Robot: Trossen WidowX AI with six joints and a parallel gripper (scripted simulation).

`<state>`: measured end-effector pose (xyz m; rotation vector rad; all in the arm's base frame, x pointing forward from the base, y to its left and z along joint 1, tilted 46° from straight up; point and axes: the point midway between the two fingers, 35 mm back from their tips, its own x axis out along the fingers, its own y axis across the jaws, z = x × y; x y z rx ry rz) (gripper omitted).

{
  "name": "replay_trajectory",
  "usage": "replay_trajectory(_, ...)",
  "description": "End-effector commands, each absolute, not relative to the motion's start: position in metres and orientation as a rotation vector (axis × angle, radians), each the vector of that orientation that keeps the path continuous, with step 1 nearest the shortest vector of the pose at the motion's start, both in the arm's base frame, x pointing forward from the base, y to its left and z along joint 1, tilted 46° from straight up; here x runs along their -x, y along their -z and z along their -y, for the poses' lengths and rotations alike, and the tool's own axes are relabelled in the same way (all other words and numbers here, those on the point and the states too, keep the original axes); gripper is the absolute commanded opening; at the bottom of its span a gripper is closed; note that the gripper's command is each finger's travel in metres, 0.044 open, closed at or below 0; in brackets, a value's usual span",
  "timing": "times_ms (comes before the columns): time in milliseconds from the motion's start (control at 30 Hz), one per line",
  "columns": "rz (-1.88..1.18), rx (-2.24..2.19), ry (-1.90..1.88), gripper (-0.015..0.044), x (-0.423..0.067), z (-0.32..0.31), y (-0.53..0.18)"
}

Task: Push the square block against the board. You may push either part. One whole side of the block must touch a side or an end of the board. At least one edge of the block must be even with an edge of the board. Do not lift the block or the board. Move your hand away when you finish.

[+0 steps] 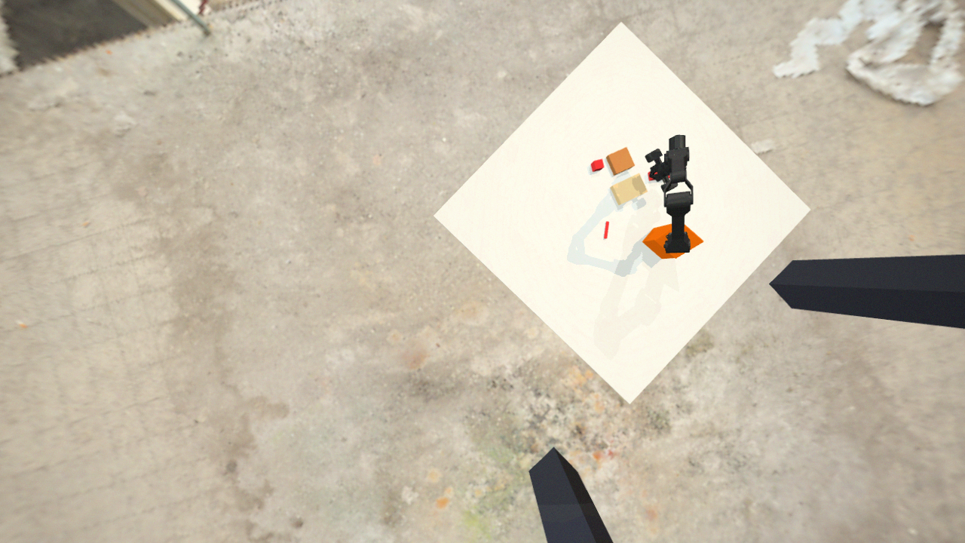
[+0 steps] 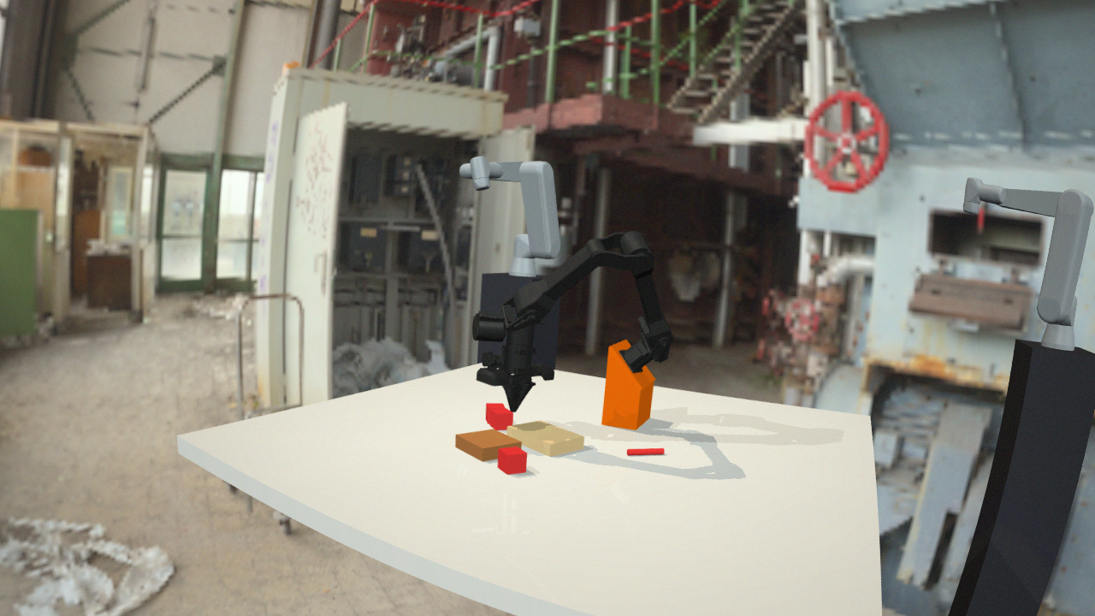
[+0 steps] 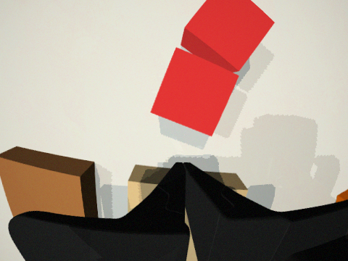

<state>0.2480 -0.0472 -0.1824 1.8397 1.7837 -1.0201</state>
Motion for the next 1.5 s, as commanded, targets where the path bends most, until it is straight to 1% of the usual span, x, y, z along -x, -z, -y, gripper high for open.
replay_trajectory(0, -1.811, -1.868, 1.087, 0.0000, -0.235, 0.018, 0.209)
replay_trajectory(800, -1.812, -1.871, 1.092, 0.0000, -0.242, -0.001, 0.195)
replay_trajectory(1467, -1.808, -1.870, 1.094, 0.0000, -0.236, 0.020, 0.214)
